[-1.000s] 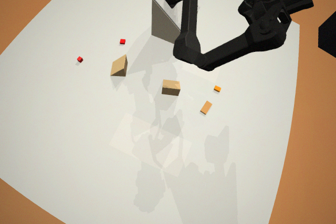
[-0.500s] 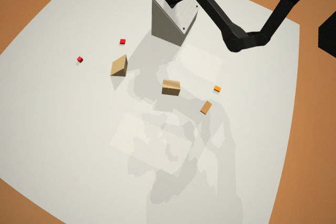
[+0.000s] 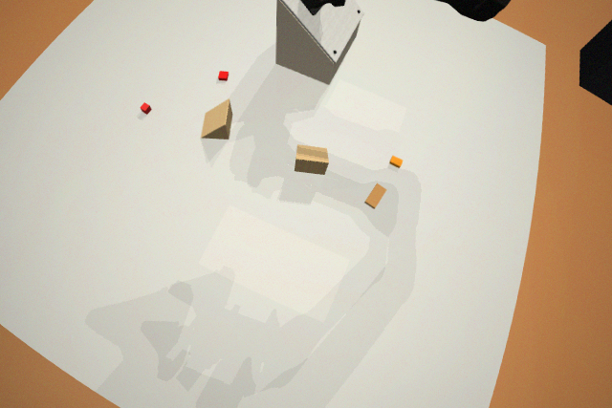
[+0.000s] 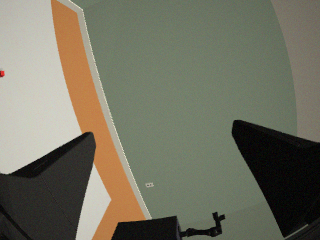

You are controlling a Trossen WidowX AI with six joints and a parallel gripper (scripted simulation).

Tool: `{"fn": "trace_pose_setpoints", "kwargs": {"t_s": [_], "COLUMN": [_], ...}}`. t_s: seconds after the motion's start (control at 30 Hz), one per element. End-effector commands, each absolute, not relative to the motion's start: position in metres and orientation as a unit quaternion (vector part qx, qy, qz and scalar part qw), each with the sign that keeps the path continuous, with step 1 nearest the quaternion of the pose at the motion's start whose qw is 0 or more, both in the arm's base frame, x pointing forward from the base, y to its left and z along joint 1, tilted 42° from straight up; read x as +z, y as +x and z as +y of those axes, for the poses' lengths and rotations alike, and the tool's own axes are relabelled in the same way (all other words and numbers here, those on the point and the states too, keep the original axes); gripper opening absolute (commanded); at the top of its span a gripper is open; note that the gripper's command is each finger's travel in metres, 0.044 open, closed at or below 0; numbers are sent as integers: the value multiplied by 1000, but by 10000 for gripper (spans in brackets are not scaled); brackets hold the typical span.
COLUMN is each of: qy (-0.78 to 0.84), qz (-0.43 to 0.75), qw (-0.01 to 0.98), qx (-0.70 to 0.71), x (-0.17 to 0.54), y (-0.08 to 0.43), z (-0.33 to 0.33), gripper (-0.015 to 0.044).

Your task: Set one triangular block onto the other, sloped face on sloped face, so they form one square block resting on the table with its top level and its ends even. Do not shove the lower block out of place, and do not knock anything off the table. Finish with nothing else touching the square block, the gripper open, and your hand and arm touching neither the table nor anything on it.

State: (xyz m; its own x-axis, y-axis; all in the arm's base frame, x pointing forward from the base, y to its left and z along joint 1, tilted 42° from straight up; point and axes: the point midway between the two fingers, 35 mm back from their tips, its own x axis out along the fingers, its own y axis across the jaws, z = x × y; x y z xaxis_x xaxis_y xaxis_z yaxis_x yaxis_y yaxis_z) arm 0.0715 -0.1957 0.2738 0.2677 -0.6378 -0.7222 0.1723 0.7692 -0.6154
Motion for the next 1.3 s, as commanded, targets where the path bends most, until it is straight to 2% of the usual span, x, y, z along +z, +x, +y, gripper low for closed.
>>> {"fn": "trace_pose_setpoints", "kwargs": {"t_s": [0.0, 0.3, 0.53, 0.67, 0.87, 1.27], "qy": [-181, -76, 18, 67, 119, 120], "qz": [507, 473, 501, 537, 604, 607], "qw": [823, 877, 840, 789, 693, 689], "qx": [-178, 36, 208, 291, 375, 376], "x": [251, 192, 141, 111, 74, 65], "y": [129, 246, 296, 300, 276, 276], "z": [-194, -126, -22, 46, 134, 143], "gripper": [440, 440, 440, 440, 440, 440]}}
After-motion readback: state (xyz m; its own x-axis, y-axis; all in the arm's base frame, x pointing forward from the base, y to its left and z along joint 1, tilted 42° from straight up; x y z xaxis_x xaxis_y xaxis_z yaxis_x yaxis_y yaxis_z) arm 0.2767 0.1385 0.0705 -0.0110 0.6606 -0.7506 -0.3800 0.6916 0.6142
